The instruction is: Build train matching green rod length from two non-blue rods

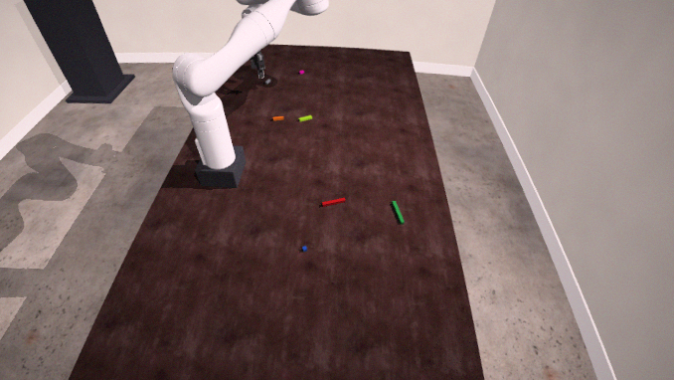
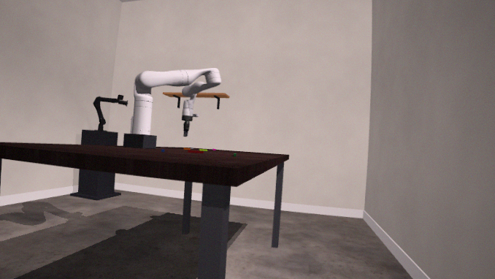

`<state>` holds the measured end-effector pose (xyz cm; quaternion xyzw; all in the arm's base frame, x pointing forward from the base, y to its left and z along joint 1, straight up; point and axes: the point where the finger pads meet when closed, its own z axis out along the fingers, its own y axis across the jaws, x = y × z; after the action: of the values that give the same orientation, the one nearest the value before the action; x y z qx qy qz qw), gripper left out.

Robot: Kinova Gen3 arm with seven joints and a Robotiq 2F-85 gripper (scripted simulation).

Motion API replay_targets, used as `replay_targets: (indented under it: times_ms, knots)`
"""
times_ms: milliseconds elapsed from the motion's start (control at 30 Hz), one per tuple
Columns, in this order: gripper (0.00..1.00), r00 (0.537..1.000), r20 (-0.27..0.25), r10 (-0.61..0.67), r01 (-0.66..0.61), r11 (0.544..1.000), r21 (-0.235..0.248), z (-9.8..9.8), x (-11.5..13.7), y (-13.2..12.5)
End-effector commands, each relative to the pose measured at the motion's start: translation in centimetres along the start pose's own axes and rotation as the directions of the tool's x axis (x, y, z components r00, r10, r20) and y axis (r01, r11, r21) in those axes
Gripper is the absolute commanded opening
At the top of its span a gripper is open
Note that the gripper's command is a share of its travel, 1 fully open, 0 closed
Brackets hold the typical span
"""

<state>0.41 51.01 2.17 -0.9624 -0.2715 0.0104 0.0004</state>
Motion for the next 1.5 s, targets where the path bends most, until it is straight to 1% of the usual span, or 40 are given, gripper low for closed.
replay_targets:
  times_ms: [0,1467]
  knots:
    - [1.0,1.0,0.0,-0.005,0.005,1.0,0.001,0.0,-0.2,-0.1]
    - [1.0,0.993,-0.007,-0.116,0.116,0.993,-0.001,0.5,-2.0,-1.4]
